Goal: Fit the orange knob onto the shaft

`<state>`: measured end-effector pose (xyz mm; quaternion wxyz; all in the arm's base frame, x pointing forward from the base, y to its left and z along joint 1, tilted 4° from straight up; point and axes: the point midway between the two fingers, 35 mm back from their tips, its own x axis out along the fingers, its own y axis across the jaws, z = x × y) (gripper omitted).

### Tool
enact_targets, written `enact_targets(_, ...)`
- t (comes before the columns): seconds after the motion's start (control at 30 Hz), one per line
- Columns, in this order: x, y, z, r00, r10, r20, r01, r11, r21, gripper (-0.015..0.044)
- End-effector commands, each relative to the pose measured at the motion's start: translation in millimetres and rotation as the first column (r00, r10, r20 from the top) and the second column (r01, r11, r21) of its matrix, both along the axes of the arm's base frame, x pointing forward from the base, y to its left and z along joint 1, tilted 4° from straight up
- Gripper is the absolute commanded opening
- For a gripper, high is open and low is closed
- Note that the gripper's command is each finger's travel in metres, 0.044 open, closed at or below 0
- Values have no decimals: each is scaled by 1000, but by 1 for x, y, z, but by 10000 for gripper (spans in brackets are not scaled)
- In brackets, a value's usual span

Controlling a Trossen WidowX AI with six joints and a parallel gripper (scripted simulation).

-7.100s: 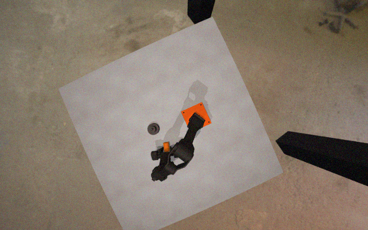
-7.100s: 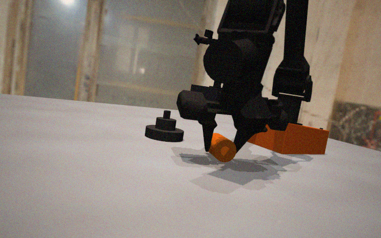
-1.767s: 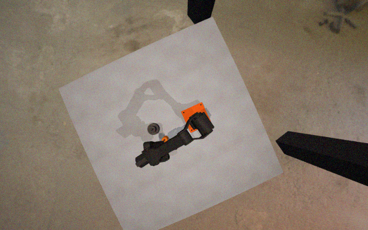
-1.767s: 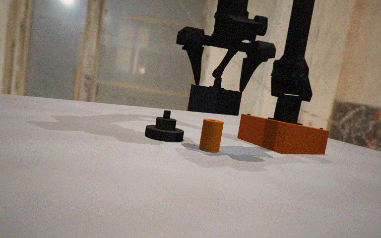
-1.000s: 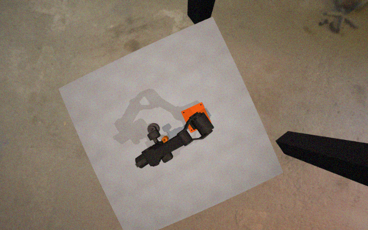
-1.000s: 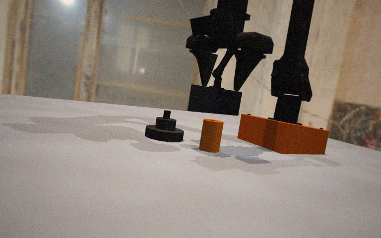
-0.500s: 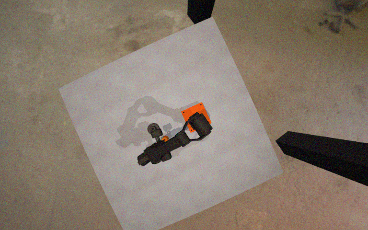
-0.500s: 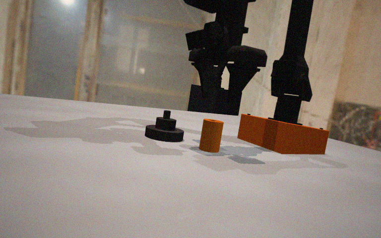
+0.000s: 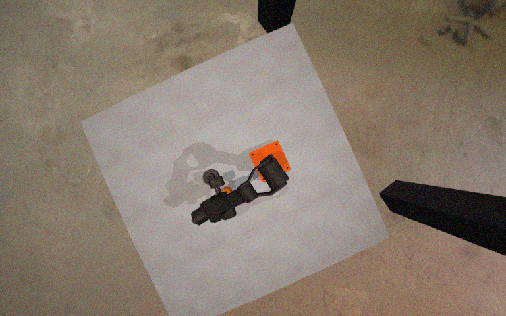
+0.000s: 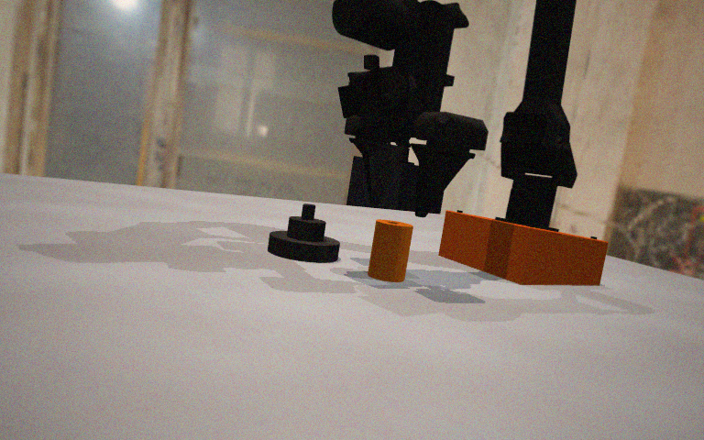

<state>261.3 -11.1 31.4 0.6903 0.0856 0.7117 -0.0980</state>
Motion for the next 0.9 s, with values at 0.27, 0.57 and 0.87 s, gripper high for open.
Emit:
enact_targets(0.27,-2,-1,-23,1000,-3,-13,3,1000,-3,440)
enact_targets(0.57,-3,-1,-37,1000,-3,-13,3,1000,-3,440)
enact_targets(0.87,-4,-2,-51,1000,-3,-14,3,1000,-3,440)
